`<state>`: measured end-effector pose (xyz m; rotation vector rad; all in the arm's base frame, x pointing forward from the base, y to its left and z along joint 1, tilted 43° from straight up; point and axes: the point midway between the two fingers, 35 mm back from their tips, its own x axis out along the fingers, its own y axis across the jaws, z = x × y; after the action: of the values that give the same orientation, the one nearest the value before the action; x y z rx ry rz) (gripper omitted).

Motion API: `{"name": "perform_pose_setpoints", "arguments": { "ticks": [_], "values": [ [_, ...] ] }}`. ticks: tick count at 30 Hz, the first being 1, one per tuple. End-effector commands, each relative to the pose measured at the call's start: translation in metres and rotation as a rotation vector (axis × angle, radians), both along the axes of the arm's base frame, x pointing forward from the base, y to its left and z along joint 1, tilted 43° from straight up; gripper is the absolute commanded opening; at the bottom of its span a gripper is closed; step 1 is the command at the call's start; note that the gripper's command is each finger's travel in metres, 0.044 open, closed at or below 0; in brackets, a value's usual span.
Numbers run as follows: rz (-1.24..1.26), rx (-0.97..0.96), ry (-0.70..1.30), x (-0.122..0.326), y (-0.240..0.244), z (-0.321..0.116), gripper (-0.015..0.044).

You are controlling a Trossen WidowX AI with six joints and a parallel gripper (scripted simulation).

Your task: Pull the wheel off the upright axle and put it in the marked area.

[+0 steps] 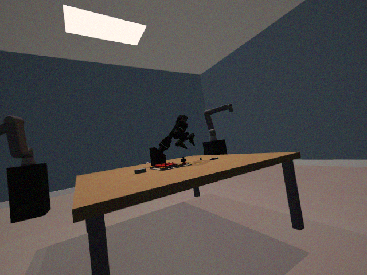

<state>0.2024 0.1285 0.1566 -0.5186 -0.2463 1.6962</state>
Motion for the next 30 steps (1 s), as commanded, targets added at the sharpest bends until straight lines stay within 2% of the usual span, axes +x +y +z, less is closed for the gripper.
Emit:
{"name": "perform_pose_setpoints", "arguments": {
  "ticks": [1, 4, 15, 26, 30],
  "values": [
    [-0.001, -0.004, 0.010, 0.001, 0.000, 0.000, 0.0374],
    [-0.021, -0.064, 0.153, 0.011, -0.005, -0.007, 0.0300],
    [-0.254, -0.364, 0.813, 0.066, -0.033, -0.044, 0.0300],
    [-0.727, -0.563, 1.428, 0.129, -0.073, -0.084, 0.0300],
    [-0.882, -0.575, 1.577, 0.147, -0.085, -0.094, 0.0300]
  ]
}}
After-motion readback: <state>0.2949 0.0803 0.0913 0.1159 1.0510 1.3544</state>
